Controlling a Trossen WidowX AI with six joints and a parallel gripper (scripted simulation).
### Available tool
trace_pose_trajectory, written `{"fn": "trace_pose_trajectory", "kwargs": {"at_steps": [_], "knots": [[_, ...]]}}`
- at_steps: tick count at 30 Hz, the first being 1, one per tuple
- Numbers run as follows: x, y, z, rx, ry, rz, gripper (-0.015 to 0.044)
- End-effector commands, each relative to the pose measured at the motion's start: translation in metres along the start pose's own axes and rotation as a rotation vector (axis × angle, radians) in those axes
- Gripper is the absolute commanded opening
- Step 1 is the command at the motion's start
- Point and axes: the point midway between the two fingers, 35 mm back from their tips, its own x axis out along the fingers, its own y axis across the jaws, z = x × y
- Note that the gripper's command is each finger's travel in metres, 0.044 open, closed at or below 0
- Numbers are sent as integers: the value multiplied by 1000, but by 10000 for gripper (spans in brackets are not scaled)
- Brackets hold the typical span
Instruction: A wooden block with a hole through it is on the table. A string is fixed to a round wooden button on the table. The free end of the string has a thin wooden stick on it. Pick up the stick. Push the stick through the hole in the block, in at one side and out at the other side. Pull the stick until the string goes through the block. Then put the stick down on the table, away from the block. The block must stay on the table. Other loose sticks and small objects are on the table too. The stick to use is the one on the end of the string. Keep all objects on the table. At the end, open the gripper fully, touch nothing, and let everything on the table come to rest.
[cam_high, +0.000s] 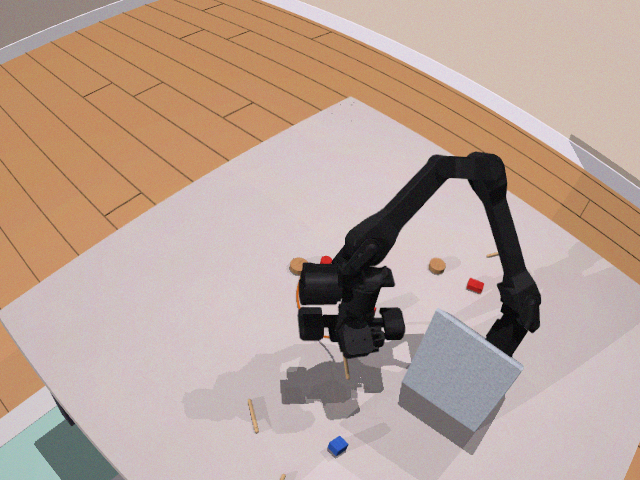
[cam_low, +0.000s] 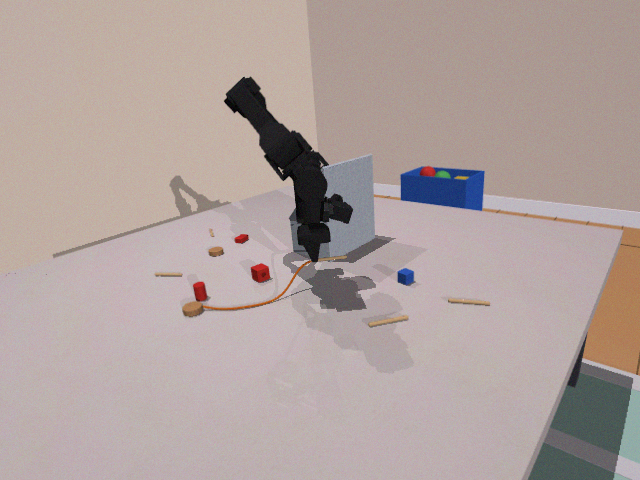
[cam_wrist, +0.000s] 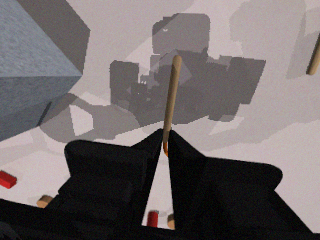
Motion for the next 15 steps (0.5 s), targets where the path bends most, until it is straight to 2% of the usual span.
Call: {"fn": "trace_pose_trajectory", "kwargs": {"at_steps": [1,15], "knots": [[1,-3,-4,145,4,4,0],[0,-14,-13,660,4,1,0]]}}
